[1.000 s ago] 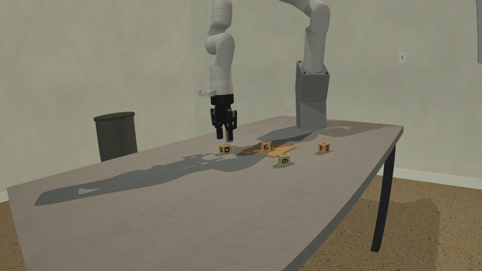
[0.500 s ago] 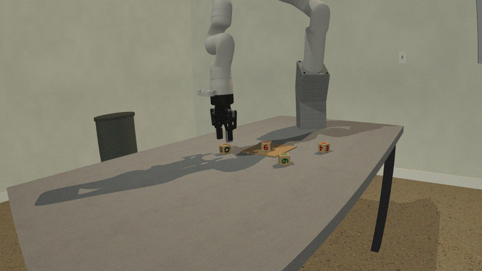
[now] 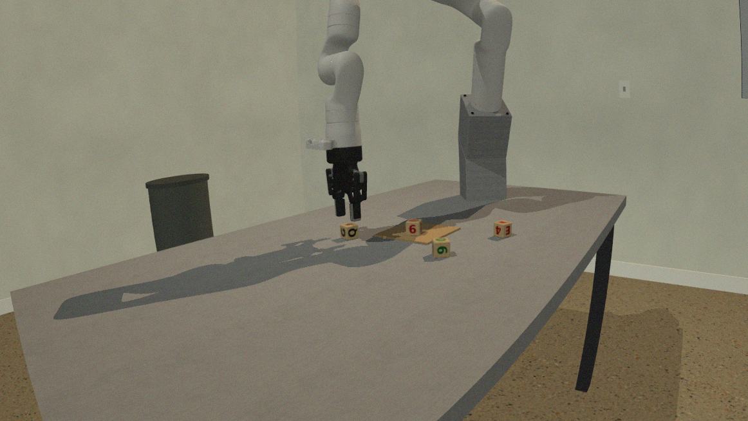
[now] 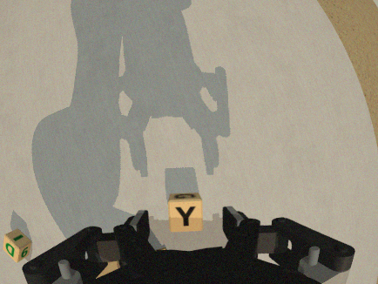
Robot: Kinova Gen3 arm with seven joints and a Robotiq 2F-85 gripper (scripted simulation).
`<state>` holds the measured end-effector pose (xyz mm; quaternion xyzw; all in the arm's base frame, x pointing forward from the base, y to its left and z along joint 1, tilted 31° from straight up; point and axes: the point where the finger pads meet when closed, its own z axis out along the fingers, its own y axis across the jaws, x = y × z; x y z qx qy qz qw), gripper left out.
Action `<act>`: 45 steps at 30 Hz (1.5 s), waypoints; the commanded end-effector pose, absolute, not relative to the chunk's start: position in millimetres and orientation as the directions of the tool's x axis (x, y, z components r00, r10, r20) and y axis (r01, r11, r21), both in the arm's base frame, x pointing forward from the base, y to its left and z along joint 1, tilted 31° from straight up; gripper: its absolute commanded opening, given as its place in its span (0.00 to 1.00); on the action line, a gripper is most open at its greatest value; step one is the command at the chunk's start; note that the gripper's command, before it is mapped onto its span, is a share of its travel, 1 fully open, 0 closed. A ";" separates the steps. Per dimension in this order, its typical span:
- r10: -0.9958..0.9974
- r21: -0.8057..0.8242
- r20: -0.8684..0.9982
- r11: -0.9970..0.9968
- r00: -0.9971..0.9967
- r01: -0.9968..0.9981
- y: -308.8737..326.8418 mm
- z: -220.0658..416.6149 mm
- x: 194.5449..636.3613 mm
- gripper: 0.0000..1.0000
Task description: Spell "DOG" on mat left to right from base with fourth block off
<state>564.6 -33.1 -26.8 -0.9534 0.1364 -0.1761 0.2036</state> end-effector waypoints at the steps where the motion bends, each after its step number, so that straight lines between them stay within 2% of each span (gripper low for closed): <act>1: -0.342 -0.439 0.275 -0.876 0.899 -0.199 -33.2 -27.2 565.2 0.67; 45: -0.343 -0.438 0.282 -0.877 0.896 -0.198 -32.2 -30.4 567.9 0.67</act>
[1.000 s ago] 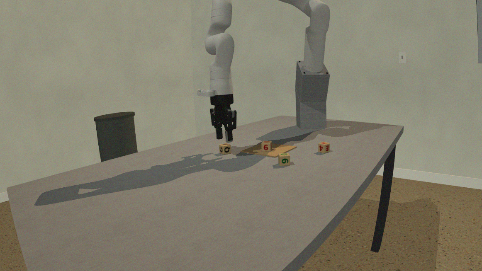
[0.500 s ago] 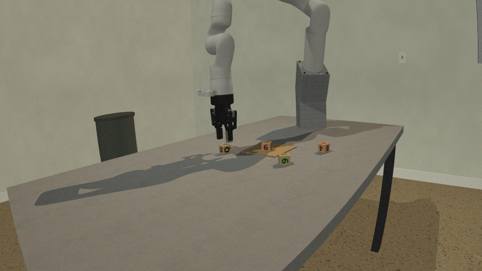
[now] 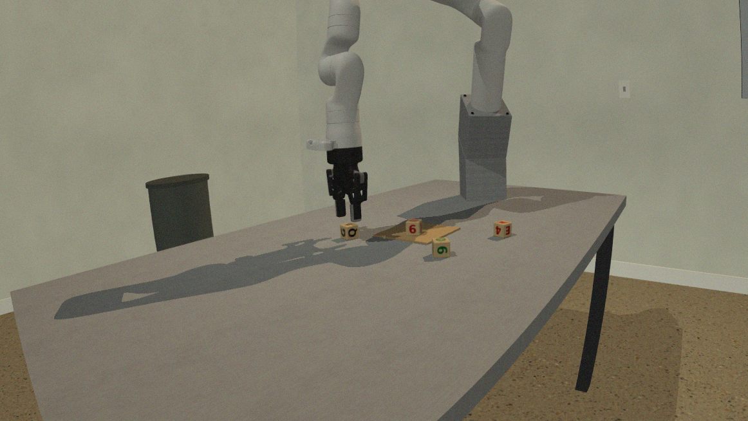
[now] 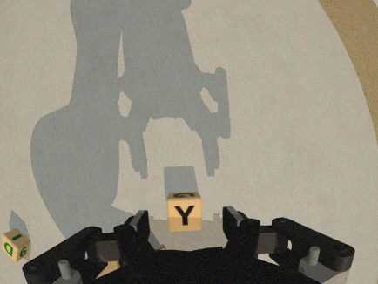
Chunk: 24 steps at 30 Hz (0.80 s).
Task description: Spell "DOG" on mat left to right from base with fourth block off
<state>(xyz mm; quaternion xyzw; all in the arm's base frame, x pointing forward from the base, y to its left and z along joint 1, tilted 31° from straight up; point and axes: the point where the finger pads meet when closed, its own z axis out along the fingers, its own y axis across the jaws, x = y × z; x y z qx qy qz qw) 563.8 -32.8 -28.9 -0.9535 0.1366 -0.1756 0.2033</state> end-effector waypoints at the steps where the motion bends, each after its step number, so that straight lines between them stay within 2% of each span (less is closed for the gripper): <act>1: -0.343 -0.438 0.282 -0.877 0.896 -0.198 -32.0 -31.7 568.4 0.67; 24: -0.343 -0.439 0.282 -0.877 0.896 -0.197 -20.3 -59.4 581.0 0.67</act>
